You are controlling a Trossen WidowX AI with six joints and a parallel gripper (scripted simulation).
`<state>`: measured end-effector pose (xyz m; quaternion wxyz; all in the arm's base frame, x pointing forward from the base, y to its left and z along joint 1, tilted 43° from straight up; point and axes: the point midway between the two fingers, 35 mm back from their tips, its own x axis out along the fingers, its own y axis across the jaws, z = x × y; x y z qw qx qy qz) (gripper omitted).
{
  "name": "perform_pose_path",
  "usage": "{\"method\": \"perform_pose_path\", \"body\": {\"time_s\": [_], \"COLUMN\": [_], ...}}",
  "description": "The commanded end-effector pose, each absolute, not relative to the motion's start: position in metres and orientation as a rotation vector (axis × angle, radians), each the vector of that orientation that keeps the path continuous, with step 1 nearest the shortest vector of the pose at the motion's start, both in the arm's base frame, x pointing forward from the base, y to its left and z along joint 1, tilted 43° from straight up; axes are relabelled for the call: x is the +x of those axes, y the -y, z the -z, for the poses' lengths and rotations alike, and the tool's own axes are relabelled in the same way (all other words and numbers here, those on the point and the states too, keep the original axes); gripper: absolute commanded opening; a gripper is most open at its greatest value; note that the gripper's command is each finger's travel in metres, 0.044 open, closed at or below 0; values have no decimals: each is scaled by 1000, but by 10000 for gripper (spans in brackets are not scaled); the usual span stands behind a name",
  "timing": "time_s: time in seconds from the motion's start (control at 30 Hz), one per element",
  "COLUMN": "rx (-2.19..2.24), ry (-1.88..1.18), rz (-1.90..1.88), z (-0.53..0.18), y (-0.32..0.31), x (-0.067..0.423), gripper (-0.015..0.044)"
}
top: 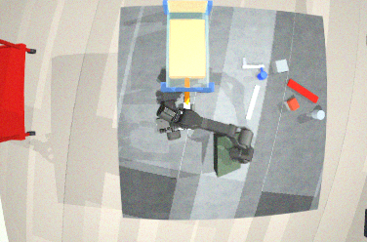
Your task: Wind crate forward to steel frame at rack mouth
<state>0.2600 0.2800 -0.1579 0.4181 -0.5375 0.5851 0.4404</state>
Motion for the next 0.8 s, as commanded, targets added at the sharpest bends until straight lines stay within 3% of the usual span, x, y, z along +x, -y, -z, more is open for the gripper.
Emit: {"method": "perform_pose_path", "body": {"time_s": [0.0,0.77], "rx": [-1341,-1340], "ry": [-1497,-1498], "rz": [-1146,-1148], "z": [160,156], "y": [-284,-284], "x": [236,206], "gripper": [0,0]}}
